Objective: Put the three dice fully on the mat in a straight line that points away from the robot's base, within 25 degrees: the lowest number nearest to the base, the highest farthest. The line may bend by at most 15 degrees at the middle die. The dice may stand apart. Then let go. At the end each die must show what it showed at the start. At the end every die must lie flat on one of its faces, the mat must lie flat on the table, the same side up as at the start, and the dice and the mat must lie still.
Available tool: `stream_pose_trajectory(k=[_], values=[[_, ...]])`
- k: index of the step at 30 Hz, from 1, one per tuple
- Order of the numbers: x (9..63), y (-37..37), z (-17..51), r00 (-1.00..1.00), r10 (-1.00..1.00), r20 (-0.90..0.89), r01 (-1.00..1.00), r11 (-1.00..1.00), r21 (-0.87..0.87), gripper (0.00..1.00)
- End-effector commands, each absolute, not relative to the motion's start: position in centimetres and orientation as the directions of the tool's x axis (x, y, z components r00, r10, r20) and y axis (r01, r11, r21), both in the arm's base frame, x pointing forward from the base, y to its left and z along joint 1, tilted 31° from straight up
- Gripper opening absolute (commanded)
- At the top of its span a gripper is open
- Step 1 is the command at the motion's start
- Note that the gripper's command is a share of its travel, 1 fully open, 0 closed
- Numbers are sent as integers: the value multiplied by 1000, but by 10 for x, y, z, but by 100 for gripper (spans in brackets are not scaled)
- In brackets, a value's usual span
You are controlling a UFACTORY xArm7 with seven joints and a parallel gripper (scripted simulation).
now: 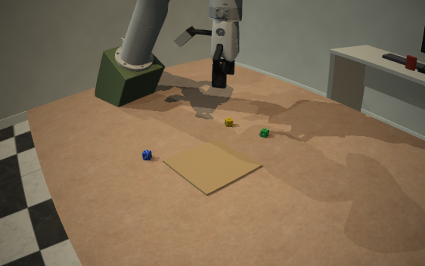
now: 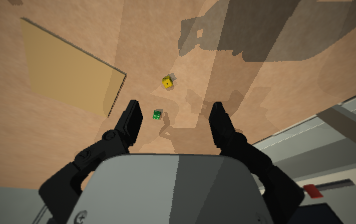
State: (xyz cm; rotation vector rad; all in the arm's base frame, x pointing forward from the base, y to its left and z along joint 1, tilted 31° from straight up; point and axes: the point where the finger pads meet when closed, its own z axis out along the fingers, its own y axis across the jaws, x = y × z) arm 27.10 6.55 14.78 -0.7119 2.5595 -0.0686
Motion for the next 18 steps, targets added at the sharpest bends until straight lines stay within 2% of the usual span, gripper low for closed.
stream_pose_trajectory(k=[1,5,7,18], values=[[274,66,146,-816,-346,-464,-332,936,-115,100],[276,67,146,-833,-288,-472,-282,956,-87,100],[278,67,144,-856,-185,-482,-191,981,-37,100],[287,67,141,-868,113,-484,71,992,106,100]])
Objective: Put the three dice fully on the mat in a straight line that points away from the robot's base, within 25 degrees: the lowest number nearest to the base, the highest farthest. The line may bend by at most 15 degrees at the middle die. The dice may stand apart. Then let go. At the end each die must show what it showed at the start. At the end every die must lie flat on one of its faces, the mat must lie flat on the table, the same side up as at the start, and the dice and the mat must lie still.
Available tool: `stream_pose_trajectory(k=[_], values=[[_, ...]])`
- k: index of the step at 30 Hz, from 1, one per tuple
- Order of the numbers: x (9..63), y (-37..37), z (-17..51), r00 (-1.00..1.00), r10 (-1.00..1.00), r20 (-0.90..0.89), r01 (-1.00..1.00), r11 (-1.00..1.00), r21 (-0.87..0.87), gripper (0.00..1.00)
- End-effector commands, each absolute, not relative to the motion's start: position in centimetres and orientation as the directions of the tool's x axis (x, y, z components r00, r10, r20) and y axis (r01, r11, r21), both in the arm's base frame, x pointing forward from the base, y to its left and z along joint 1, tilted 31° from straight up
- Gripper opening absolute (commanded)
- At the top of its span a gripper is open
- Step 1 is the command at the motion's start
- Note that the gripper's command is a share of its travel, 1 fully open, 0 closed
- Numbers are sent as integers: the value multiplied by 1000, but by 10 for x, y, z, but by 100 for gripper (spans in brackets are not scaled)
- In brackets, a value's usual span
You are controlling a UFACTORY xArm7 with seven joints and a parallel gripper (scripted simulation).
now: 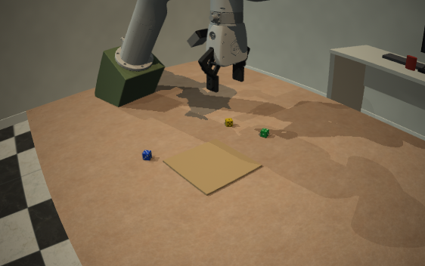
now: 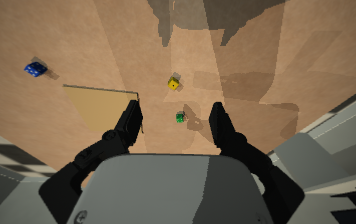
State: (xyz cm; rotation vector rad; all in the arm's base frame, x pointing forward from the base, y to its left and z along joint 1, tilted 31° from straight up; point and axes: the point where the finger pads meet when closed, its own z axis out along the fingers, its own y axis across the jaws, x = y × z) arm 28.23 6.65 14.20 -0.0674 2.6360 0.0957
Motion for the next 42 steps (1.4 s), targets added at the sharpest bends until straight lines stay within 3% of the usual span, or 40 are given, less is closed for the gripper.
stream_pose_trajectory(k=[1,5,17,24,25,42], values=[[287,67,141,-865,142,-482,95,988,120,100],[288,67,140,-860,174,-479,123,983,135,100],[301,64,137,-744,522,-418,427,852,304,100],[302,64,137,-725,555,-408,456,830,320,100],[302,64,137,-725,555,-408,456,830,320,31],[302,64,137,-725,555,-408,456,830,320,31]])
